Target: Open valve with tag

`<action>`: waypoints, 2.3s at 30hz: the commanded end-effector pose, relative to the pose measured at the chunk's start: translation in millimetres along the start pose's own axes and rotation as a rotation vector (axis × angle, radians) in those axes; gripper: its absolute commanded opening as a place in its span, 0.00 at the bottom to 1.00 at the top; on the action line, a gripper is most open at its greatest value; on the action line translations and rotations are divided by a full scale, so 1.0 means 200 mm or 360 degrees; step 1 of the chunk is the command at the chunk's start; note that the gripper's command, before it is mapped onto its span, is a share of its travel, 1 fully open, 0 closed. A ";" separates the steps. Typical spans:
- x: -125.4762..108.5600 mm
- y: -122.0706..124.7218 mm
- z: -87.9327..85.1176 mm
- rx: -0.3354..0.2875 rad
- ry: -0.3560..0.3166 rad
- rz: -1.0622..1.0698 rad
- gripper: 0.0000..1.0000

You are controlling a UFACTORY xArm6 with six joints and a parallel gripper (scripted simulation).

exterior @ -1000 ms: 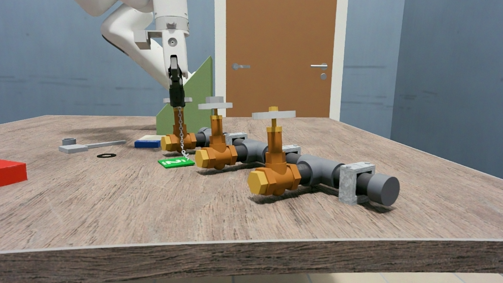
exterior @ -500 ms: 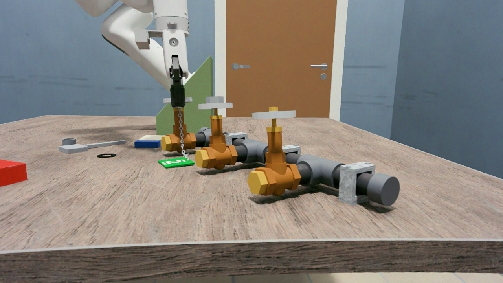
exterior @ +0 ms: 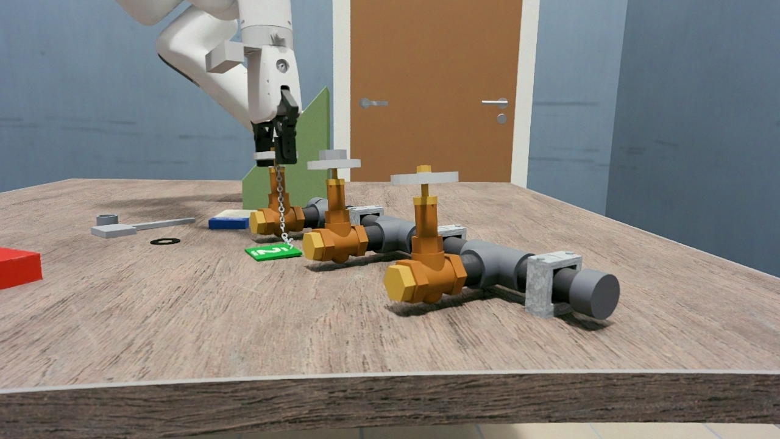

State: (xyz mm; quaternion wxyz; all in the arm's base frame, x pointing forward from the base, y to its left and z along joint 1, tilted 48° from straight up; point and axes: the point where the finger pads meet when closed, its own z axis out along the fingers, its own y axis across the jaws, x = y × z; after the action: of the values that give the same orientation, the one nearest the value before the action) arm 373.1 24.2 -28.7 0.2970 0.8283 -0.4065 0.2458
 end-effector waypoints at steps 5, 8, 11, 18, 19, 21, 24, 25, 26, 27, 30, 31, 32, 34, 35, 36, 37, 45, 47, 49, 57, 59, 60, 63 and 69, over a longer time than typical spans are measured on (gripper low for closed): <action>0.00 -0.01 0.00 -0.0006 -0.0019 -0.0639 0.00; 0.00 -0.01 0.00 -0.0002 -0.0016 -0.0876 0.00; 0.00 -0.01 0.00 0.0002 -0.0011 -0.1117 0.00; 0.00 -0.01 0.00 0.0006 -0.0006 -0.1653 0.00; 0.00 -0.01 0.00 0.0008 -0.0002 -0.1711 0.00; 0.00 -0.01 0.00 0.0010 0.0003 -0.1856 0.00; 0.00 -0.01 0.00 0.0013 0.0009 -0.2097 0.00; 0.00 -0.01 0.00 0.0013 0.0011 -0.2177 0.00; 0.00 -0.01 0.00 0.0014 0.0014 -0.2256 0.00; 0.00 -0.01 0.00 0.0014 0.0016 -0.2336 0.00; 0.00 -0.01 0.00 0.0015 0.0022 -0.2575 0.00; 0.00 -0.01 0.00 0.0014 0.0024 -0.2655 0.00; 0.00 -0.01 0.00 0.0014 0.0024 -0.2655 0.00; 0.00 -0.01 0.00 0.0013 0.0018 -0.2887 0.00; 0.00 -0.01 0.00 0.0013 0.0020 -0.2949 0.00; 0.00 -0.01 0.00 0.0012 0.0022 -0.3007 0.00; 0.00 -0.01 0.00 0.0012 0.0022 -0.3075 0.00; 0.00 -0.01 0.00 0.0013 0.0002 -0.3703 0.00; 0.00 -0.01 0.00 0.0016 -0.0015 -0.3857 0.00; 0.00 -0.01 0.00 0.0017 -0.0020 -0.3906 0.00; 0.00 -0.01 0.00 0.0018 -0.0019 -0.3996 0.00; 0.00 -0.01 0.00 0.0018 -0.0019 -0.4000 0.00; 0.00 -0.01 0.00 0.0018 -0.0019 -0.4001 0.00; 0.00 -0.01 0.00 0.0018 -0.0019 -0.4001 1.00; 0.00 -0.01 0.00 0.0018 -0.0019 -0.4001 1.00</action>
State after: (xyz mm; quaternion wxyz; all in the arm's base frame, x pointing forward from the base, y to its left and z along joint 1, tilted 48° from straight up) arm 372.8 24.3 -28.8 0.3197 0.6446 0.6619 -0.2102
